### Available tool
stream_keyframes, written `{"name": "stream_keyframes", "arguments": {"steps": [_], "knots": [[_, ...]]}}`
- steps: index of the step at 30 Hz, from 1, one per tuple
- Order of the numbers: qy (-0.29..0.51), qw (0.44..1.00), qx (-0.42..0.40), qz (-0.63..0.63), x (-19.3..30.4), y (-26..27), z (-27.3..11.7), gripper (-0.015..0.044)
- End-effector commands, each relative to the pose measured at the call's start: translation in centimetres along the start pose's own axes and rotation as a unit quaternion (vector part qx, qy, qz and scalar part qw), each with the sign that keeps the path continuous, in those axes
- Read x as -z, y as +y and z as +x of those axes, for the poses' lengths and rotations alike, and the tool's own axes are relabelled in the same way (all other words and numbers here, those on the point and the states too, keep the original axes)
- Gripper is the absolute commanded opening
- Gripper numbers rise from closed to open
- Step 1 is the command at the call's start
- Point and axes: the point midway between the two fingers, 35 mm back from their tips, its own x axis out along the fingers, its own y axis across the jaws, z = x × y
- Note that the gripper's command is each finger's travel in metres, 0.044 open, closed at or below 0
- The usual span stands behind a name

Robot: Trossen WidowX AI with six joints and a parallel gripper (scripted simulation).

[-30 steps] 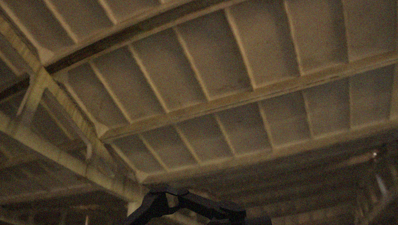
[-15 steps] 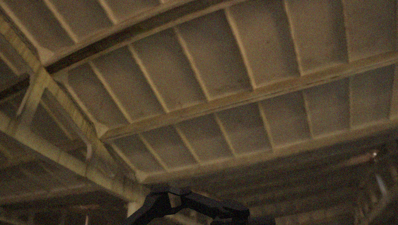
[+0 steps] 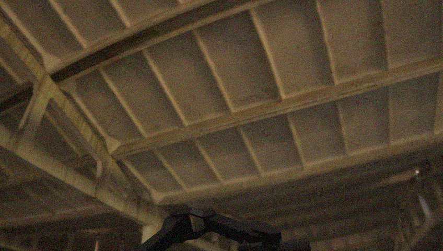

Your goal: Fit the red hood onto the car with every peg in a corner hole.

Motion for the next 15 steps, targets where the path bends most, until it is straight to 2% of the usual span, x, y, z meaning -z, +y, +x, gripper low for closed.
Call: {"name": "stream_keyframes", "arguments": {"steps": [1, 15], "knots": [[0.001, 1.0, 0.004, 0.001, -0.05, 0.32, 0.16, 0.0], [0.001, 1.0, 0.004, 0.001, -0.03, 1.22, 0.15, 0.0]]}}
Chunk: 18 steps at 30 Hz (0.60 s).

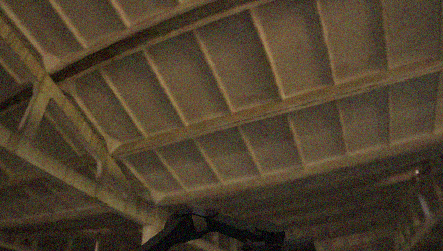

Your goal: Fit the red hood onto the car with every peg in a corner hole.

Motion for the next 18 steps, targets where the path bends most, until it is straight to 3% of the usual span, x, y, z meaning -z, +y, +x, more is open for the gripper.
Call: {"name": "stream_keyframes", "arguments": {"steps": [1, 18], "knots": [[0.001, 1.0, 0.004, 0.001, -0.1, 0.3, 0.2, 0.0], [0.001, 1.0, 0.004, 0.001, -0.1, 1.4, 0.2, 0.0]]}}
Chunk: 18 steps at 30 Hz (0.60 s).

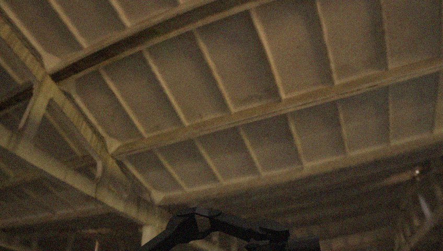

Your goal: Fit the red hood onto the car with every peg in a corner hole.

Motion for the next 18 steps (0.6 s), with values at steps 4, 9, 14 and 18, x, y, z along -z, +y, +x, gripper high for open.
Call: {"name": "stream_keyframes", "arguments": {"steps": [4, 9, 14, 18], "knots": [[0.001, 1.0, 0.004, 0.001, -0.1, 0.5, 0.2, 0.0], [0.001, 1.0, 0.004, 0.001, -0.1, 0.8, 0.2, 0.0], [0.001, 1.0, 0.004, 0.001, -0.1, 1.2, 0.2, 0.0], [0.001, 1.0, 0.004, 0.001, -0.2, 1.4, 0.2, 0.0]]}}
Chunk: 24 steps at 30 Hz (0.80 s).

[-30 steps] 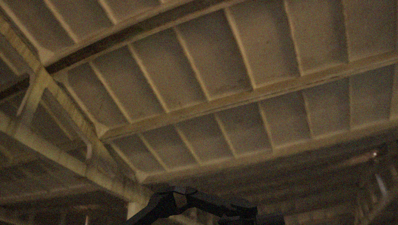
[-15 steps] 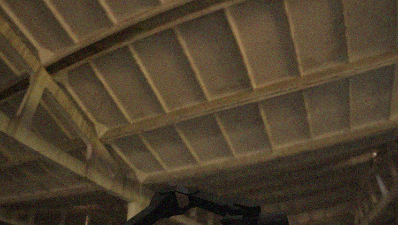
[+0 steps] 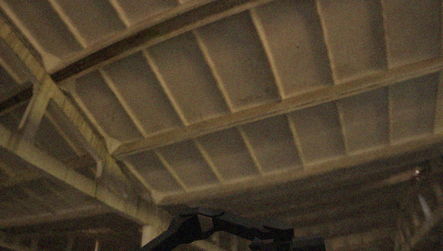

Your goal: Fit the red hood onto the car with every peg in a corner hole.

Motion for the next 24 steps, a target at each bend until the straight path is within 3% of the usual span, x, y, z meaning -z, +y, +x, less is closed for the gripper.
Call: {"name": "stream_keyframes", "arguments": {"steps": [1, 24], "knots": [[0.001, 1.0, 0.004, 0.001, -0.1, 0.3, 0.2, 0.0], [0.001, 1.0, 0.004, 0.001, -0.3, 1.8, 0.2, 0.0]]}}
